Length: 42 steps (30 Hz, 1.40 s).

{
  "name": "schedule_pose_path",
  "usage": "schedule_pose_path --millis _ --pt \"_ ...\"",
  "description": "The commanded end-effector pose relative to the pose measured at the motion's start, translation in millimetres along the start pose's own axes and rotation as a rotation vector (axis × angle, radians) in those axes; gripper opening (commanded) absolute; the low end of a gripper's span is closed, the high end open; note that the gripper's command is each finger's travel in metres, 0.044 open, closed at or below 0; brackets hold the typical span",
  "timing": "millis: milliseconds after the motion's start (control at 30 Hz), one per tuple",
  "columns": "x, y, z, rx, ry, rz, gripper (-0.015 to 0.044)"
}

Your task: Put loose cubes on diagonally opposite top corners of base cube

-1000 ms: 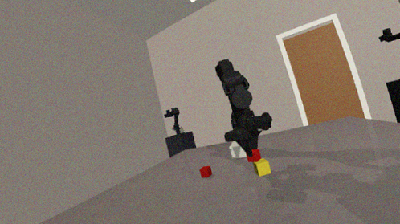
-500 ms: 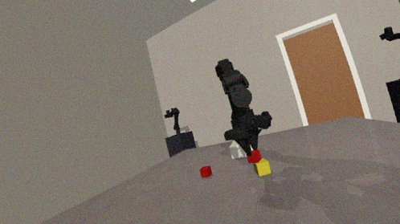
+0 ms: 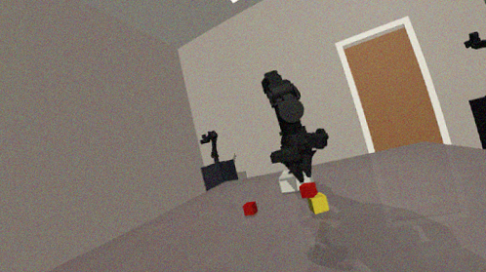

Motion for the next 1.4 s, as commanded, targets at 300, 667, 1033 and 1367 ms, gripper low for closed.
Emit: schedule_pose_path --millis 300,667,1033,1367 --pt "8.3 -20.7 17.6 0.044 0.000 0.004 0.0265" --pt "23.0 -71.6 85.4 0.184 0.009 0.009 0.0265" --pt "40.0 -99.7 164.6 0.323 0.019 0.016 0.0265" --pt "11.0 -104.0 176.1 0.342 0.021 0.017 0.0265"
Point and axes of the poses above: the point midway between the two fingers, 35 mm back from their tips, its own x axis back along the fingers, its own y axis across the jaws, z = x × y, the point moved 1 cm from there along x, back along the fingers, and after that the axes turned 15 degrees about -x, right-handed, at the moved point
